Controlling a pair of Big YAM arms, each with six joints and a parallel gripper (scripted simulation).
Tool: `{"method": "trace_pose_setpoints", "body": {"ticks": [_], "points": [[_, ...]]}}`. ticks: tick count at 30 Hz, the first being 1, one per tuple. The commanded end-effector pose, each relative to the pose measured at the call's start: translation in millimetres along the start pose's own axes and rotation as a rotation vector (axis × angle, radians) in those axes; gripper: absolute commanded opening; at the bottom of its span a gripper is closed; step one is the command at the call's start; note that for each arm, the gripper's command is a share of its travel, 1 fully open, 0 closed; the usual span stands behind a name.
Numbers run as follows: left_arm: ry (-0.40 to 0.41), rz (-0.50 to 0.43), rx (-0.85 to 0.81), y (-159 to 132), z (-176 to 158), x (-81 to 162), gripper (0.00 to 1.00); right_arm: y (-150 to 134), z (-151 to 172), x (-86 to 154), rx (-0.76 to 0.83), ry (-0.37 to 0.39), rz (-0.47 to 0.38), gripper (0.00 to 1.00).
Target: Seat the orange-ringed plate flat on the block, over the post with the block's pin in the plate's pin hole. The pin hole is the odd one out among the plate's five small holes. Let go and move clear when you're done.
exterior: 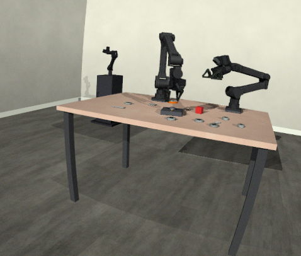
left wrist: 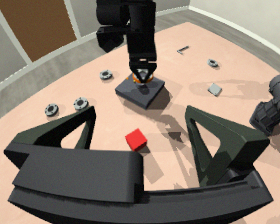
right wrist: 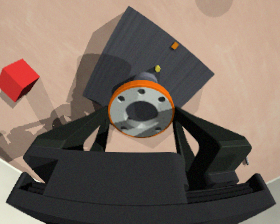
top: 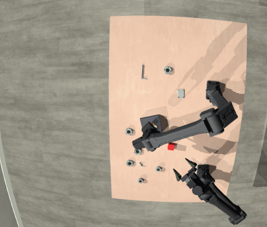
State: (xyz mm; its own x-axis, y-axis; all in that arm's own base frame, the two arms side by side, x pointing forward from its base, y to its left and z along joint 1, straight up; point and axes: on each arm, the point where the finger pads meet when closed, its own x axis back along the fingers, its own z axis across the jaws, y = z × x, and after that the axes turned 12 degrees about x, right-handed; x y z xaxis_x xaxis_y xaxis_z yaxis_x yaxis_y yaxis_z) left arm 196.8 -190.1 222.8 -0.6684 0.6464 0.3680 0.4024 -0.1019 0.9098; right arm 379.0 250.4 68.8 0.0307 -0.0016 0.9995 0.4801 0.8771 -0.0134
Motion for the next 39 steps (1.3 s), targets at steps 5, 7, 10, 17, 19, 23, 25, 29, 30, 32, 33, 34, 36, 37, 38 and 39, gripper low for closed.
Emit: {"method": "trace_pose_setpoints", "body": {"ticks": [5, 7, 10, 17, 19, 23, 25, 29, 30, 32, 33, 34, 36, 37, 38, 39], "points": [[-0.007, -0.039, 0.002, 22, -4, 7, 1.00, 10, -7, 20, -0.410, -0.022, -0.050, 0.59], [-0.007, -0.039, 0.002, 22, -4, 7, 1.00, 10, -8, 20, -0.488, -0.021, -0.055, 0.59], [-0.007, -0.039, 0.002, 22, -4, 7, 1.00, 11, -8, 19, -0.519, -0.020, -0.055, 0.59], [-0.007, -0.039, 0.002, 22, -4, 7, 1.00, 11, -9, 19, -0.596, -0.018, -0.061, 0.59], [-0.007, -0.039, 0.002, 22, -4, 7, 1.00, 11, -9, 19, -0.584, -0.019, -0.060, 0.59], [-0.007, -0.039, 0.002, 22, -4, 7, 1.00, 11, -9, -1, -0.585, -0.012, -0.029, 0.59], [-0.007, -0.039, 0.002, 22, -4, 7, 1.00, 11, -9, -3, -0.585, -0.012, -0.029, 0.59], [-0.007, -0.039, 0.002, 22, -4, 7, 1.00, 8, -7, -13, -0.585, -0.011, -0.022, 0.59], [-0.007, -0.039, 0.002, 22, -4, 7, 1.00, 2, -4, -19, -0.585, -0.008, -0.008, 0.59], [-0.007, -0.039, 0.002, 22, -4, 7, 1.00, 10, -9, -15, -0.585, -0.012, -0.029, 0.59], [-0.007, -0.039, 0.002, 22, -4, 7, 1.00, 11, -9, -10, -0.585, -0.015, -0.040, 0.59], [-0.007, -0.039, 0.002, 22, -4, 7, 1.00, 11, -9, -7, -0.585, -0.016, -0.046, 0.59], [-0.007, -0.039, 0.002, 22, -4, 7, 1.00, 11, -9, -7, -0.585, -0.016, -0.046, 0.59], [-0.007, -0.039, 0.002, 22, -4, 7, 1.00, 11, -9, -7, -0.585, -0.016, -0.046, 0.59], [-0.007, -0.039, 0.002, 22, -4, 7, 1.00, 12, -10, -7, -0.597, -0.020, -0.049, 0.59], [-0.007, -0.039, 0.002, 22, -4, 7, 1.00, 12, -9, -7, -0.598, -0.020, -0.052, 0.59]]}}
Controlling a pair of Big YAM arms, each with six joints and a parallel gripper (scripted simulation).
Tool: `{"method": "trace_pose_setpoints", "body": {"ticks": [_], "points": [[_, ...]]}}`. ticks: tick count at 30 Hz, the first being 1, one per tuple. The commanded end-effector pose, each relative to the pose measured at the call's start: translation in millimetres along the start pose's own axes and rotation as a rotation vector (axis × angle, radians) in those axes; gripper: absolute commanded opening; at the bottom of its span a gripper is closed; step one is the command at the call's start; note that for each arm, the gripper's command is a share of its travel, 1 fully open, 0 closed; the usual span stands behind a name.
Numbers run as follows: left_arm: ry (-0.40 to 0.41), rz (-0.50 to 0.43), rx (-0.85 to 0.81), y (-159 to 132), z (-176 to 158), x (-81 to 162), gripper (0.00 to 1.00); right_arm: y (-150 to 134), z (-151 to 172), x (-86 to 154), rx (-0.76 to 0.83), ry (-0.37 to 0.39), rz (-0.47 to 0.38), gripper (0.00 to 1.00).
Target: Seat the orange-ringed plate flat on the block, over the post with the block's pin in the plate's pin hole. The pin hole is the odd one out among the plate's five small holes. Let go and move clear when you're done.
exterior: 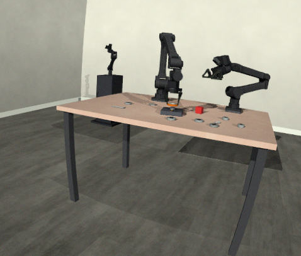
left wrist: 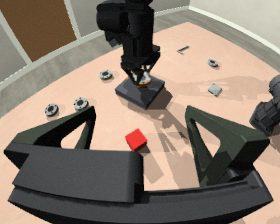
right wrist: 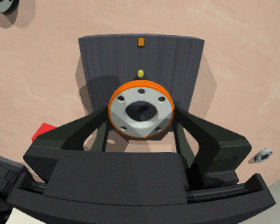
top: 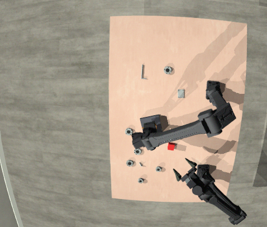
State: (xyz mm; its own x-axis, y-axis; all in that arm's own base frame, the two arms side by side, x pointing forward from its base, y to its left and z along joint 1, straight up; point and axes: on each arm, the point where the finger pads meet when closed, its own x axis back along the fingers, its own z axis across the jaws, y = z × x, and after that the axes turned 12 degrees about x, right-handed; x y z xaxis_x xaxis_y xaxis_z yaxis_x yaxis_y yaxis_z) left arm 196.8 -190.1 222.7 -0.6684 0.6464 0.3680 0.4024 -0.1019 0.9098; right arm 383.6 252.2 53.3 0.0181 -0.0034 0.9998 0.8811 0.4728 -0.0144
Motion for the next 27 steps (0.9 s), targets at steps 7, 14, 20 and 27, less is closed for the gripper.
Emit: {"method": "trace_pose_setpoints", "body": {"ticks": [7, 14, 20, 27], "points": [[-0.007, -0.039, 0.002, 22, -4, 7, 1.00, 7, -1, -2, -0.009, 0.000, -0.026, 0.59], [-0.007, -0.039, 0.002, 22, -4, 7, 1.00, 11, -1, -18, -0.009, 0.001, -0.027, 0.59], [-0.007, -0.039, 0.002, 22, -4, 7, 1.00, 8, -1, -34, -0.006, 0.002, -0.016, 0.59], [-0.007, -0.039, 0.002, 22, -4, 7, 1.00, -5, -2, -51, -0.001, -0.001, 0.019, 0.59]]}}
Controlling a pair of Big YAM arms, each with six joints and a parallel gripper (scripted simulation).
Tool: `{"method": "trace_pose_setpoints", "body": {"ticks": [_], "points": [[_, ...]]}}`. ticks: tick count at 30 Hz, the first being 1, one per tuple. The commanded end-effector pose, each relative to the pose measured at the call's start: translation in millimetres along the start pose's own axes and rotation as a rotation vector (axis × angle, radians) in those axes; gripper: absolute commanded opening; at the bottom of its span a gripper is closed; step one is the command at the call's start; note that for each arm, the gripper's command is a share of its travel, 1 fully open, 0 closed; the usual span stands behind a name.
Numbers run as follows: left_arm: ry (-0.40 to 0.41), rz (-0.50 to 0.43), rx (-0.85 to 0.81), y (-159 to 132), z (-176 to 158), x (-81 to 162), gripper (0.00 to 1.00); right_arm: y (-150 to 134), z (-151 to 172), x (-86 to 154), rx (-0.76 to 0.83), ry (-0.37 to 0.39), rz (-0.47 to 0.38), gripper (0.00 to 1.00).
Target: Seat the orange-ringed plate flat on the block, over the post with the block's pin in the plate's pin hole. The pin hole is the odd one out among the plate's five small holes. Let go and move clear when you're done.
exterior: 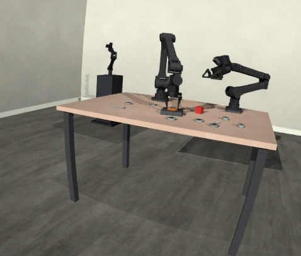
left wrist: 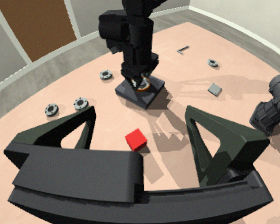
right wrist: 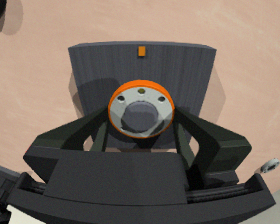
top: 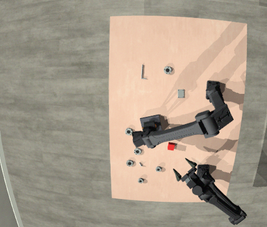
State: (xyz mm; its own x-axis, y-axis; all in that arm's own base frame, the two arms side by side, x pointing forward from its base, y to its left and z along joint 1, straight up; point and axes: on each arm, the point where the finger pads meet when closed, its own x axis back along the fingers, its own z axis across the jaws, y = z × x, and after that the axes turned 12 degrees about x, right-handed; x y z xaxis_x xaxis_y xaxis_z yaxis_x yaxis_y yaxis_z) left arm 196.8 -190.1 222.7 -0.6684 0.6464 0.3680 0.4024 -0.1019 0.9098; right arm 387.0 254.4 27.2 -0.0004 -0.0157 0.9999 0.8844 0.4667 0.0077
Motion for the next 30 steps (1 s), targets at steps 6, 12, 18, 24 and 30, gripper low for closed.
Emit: {"method": "trace_pose_setpoints", "body": {"ticks": [6, 12, 18, 24, 30], "points": [[-0.007, -0.039, 0.002, 22, -4, 7, 1.00, -14, -3, -29, 0.009, -0.005, 0.057, 0.59], [-0.007, -0.039, 0.002, 22, -4, 7, 1.00, -15, -3, -35, 0.011, -0.005, 0.060, 0.59], [-0.007, -0.039, 0.002, 22, -4, 7, 1.00, -23, -3, -36, 0.012, -0.008, 0.093, 0.59], [-0.007, -0.039, 0.002, 22, -4, 7, 1.00, -3, -1, -10, 0.014, -0.002, 0.018, 0.59], [-0.007, -0.039, 0.002, 22, -4, 7, 1.00, 2, 0, 2, 0.004, 0.001, -0.009, 0.59]]}}
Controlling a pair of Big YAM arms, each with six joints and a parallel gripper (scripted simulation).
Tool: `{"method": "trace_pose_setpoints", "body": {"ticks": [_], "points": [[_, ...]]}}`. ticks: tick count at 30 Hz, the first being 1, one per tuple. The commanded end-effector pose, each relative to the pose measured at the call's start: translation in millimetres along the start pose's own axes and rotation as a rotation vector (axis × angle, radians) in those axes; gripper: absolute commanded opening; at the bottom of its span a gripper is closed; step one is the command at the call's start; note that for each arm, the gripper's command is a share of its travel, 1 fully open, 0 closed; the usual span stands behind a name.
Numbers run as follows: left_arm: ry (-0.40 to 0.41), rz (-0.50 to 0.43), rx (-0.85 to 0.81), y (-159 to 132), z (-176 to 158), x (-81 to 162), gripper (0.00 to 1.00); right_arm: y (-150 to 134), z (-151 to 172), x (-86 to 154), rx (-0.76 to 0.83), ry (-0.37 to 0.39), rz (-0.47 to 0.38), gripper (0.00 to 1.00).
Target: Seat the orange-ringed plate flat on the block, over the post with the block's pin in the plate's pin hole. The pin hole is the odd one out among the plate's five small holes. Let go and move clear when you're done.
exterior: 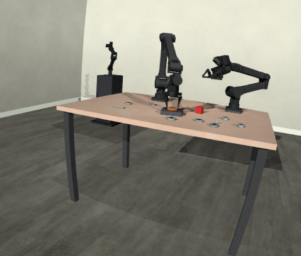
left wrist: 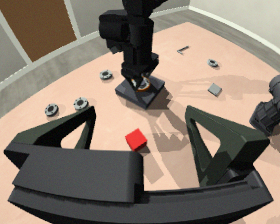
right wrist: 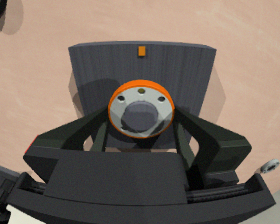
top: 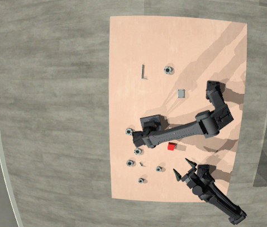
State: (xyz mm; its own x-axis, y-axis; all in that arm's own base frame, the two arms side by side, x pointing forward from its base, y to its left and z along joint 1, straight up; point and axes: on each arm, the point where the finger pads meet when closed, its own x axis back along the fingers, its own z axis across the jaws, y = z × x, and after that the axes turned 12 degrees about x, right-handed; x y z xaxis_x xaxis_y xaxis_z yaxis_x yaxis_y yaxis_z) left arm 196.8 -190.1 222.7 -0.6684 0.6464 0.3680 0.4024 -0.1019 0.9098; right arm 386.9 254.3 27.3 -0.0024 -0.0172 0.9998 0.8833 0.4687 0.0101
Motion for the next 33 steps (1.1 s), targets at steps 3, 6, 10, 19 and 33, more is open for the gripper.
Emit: {"method": "trace_pose_setpoints", "body": {"ticks": [3, 6, 10, 19, 33], "points": [[-0.007, -0.039, 0.002, 22, -4, 7, 1.00, 2, 0, 3, 0.000, 0.001, -0.009, 0.59], [-0.007, -0.039, 0.002, 22, -4, 7, 1.00, 2, 0, 3, 0.000, 0.001, -0.009, 0.70], [-0.007, -0.039, 0.002, 22, -4, 7, 1.00, 11, -1, 13, -0.003, 0.003, -0.030, 1.00], [-0.007, -0.039, 0.002, 22, -4, 7, 1.00, 20, -4, 34, 0.003, 0.005, -0.067, 1.00], [-0.007, -0.039, 0.002, 22, -4, 7, 1.00, 23, -4, 53, 0.003, 0.005, -0.073, 1.00]]}}
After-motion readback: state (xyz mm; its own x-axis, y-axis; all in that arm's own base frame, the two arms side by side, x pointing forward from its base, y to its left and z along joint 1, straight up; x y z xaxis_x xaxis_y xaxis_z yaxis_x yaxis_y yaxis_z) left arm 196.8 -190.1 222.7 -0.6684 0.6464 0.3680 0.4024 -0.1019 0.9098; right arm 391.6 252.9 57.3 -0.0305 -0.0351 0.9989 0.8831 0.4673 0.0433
